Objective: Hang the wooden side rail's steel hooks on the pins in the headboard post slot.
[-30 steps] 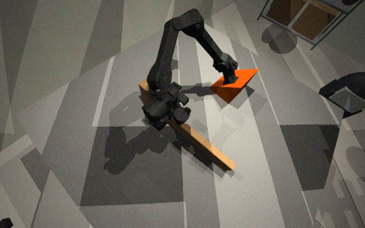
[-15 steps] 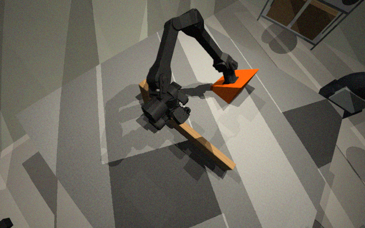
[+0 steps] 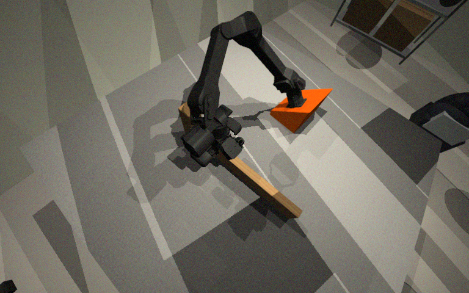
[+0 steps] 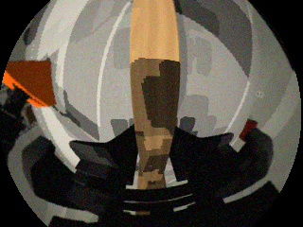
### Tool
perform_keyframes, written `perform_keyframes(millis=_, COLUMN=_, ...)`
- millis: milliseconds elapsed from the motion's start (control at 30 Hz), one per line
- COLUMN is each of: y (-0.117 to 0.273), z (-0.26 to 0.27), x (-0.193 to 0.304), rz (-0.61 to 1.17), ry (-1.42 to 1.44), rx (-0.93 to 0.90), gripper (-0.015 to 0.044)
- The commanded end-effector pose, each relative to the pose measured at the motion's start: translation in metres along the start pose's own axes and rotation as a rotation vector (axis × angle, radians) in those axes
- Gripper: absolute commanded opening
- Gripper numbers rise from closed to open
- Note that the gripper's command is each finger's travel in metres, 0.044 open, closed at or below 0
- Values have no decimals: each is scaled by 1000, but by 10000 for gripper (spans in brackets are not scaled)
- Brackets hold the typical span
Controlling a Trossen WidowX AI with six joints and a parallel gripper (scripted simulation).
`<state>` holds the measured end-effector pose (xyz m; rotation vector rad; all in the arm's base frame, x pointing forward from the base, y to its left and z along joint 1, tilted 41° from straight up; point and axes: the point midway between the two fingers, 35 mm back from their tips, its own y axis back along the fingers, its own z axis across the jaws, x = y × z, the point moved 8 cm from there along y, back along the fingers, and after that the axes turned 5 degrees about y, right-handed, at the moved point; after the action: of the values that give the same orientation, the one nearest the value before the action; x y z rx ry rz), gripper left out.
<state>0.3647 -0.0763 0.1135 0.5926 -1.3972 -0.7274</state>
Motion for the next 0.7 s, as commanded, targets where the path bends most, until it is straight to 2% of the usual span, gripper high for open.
perform_keyframes(millis=0, y=6, z=-3, x=3, rz=0, ry=-6, rx=19, gripper=0)
perform_keyframes(millis=667, y=5, z=0, x=5, rz=0, ry=-5, rx=19, gripper=0)
